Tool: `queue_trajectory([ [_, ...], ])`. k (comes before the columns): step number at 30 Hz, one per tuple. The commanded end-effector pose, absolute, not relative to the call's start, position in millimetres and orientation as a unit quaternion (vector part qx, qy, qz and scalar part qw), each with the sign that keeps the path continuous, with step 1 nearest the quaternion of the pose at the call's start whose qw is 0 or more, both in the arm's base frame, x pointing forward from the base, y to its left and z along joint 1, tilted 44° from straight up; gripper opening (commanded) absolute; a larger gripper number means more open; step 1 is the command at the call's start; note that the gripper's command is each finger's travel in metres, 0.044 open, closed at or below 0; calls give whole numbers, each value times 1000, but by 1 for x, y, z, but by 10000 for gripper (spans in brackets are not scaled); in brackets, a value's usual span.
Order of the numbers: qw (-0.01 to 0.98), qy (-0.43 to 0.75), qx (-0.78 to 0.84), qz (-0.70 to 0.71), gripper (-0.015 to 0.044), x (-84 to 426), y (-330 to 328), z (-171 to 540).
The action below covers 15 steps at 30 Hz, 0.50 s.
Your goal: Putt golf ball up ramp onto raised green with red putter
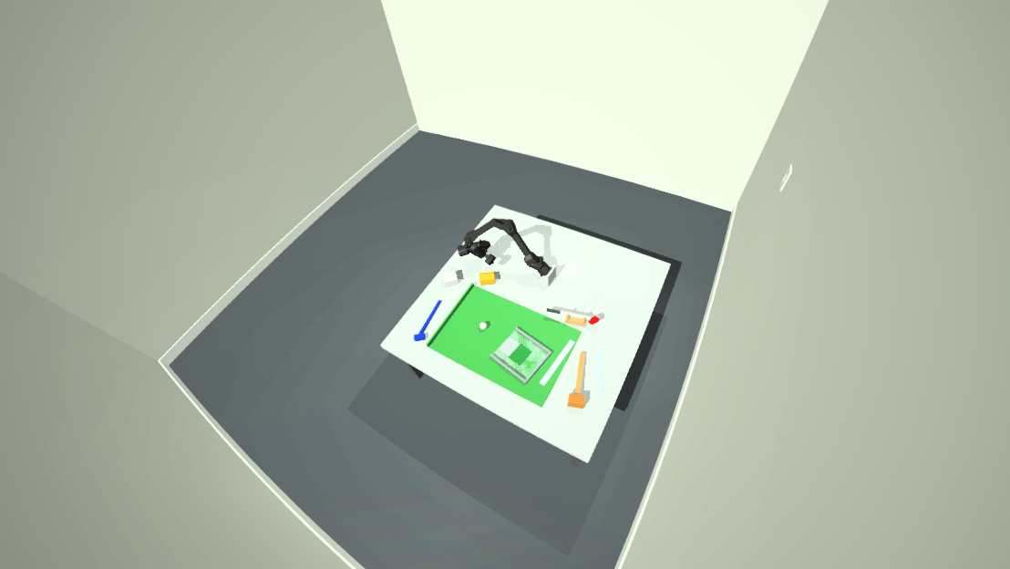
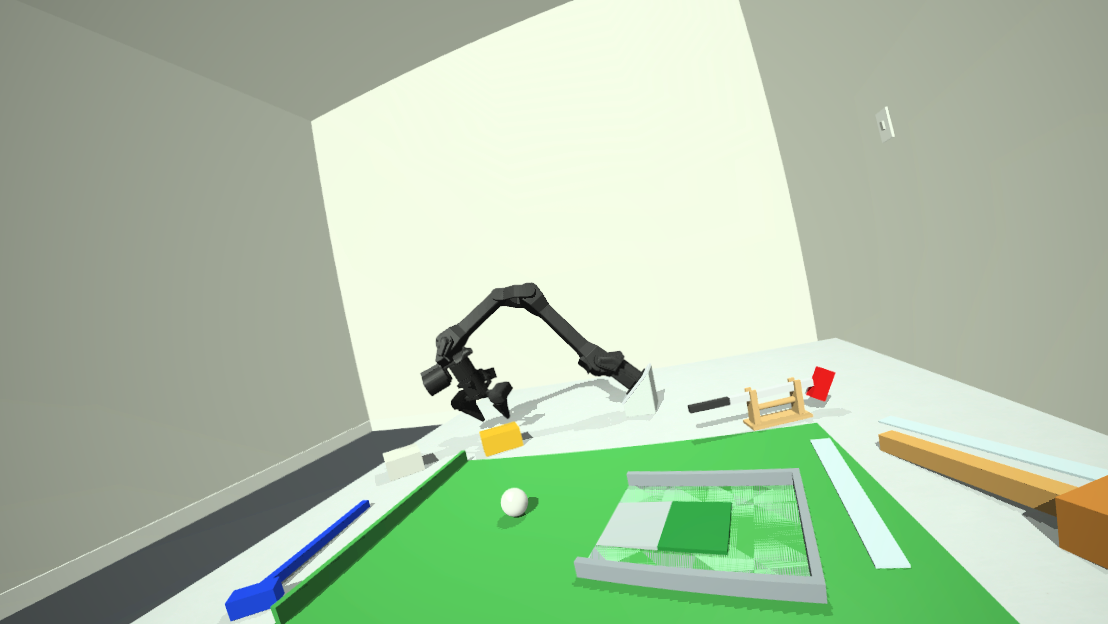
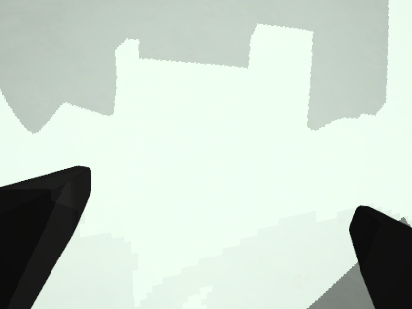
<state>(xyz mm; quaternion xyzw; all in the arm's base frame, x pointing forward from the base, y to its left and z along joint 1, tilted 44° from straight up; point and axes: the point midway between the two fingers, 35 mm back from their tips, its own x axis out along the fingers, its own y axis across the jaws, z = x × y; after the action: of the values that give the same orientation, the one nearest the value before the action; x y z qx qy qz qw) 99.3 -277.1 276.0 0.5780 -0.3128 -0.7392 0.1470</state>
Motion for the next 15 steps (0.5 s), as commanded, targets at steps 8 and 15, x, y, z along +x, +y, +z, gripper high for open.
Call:
queue_trajectory([
  [8, 492, 143, 486, -709, 440, 236, -212, 208],
  [15, 628, 367, 333, -601, 440, 287, -155, 164],
])
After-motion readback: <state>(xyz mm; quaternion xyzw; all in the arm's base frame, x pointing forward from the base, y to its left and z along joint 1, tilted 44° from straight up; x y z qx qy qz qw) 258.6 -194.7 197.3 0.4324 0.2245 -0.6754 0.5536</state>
